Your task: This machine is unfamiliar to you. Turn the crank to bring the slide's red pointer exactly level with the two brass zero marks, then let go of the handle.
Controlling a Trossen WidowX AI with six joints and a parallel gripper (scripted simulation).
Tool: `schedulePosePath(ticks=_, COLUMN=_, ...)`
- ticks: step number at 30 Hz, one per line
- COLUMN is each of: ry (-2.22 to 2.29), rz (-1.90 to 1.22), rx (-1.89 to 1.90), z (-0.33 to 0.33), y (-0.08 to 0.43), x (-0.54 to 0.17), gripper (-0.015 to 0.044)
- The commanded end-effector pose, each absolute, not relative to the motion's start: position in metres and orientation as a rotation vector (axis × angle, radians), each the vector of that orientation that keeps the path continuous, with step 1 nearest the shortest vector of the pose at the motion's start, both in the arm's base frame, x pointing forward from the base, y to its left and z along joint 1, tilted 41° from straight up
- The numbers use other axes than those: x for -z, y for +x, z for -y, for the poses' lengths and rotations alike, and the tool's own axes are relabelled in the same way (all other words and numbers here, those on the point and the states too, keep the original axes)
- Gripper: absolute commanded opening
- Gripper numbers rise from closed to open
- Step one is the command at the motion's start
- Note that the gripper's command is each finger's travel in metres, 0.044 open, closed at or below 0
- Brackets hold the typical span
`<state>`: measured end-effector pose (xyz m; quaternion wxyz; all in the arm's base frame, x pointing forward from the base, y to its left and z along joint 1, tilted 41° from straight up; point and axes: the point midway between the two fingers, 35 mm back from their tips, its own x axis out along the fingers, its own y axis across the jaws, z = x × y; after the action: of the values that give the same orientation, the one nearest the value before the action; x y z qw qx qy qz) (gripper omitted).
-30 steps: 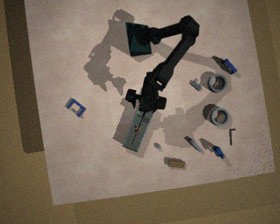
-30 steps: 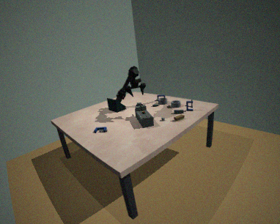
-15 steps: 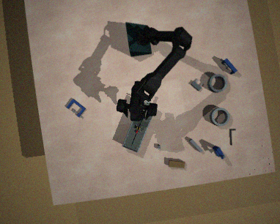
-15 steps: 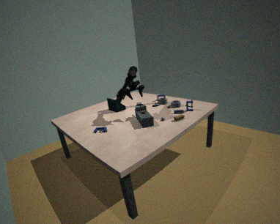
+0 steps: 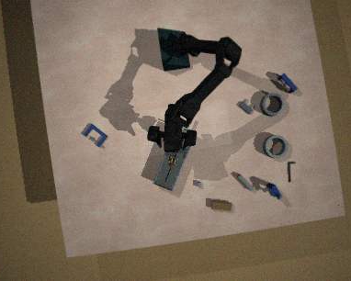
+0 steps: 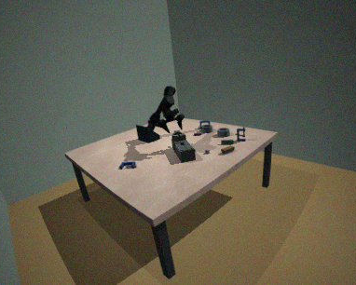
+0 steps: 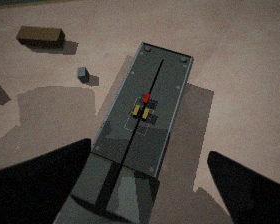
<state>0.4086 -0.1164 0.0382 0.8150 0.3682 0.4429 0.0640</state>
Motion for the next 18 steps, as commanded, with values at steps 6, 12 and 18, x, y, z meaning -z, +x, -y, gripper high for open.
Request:
schedulePosePath(ticks=6, ry=0.79, rz=-0.952, rx=-0.133, z=0.115, y=0.407, x=-0.035, gripper=0.044)
schedulePosePath(ticks=12, ry=0.79, rz=-0.951, rx=-0.133, z=0.118, y=0.408, x=-0.038, gripper=0.044)
schedulePosePath(ticks=18, ry=0.786, rz=-0.949, rx=-0.135, z=0.141, y=0.408, x=-0.066, gripper=0.044)
